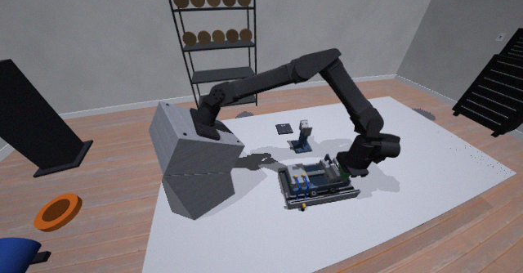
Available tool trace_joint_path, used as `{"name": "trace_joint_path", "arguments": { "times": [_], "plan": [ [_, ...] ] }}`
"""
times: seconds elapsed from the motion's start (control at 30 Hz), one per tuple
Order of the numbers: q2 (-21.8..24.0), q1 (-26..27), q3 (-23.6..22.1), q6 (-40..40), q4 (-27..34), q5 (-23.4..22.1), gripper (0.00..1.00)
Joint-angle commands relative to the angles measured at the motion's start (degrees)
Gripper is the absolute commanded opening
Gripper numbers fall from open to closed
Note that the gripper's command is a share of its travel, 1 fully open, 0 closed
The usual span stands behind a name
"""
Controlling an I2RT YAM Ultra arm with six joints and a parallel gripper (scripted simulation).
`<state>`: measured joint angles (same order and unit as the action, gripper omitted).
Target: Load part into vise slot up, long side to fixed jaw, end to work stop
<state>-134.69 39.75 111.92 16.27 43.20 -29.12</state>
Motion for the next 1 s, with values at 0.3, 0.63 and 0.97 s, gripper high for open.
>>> {"name": "trace_joint_path", "arguments": {
  "times": [0.3,0.63,0.97],
  "plan": [
    [0.38,0.23,2.52,-0.46,0.68,0.06,0.0],
    [-0.48,0.35,4.2,-0.6,1.58,0.17,0.0],
    [-0.83,0.3,4.39,-0.59,1.42,0.14,0.0]
  ]
}}
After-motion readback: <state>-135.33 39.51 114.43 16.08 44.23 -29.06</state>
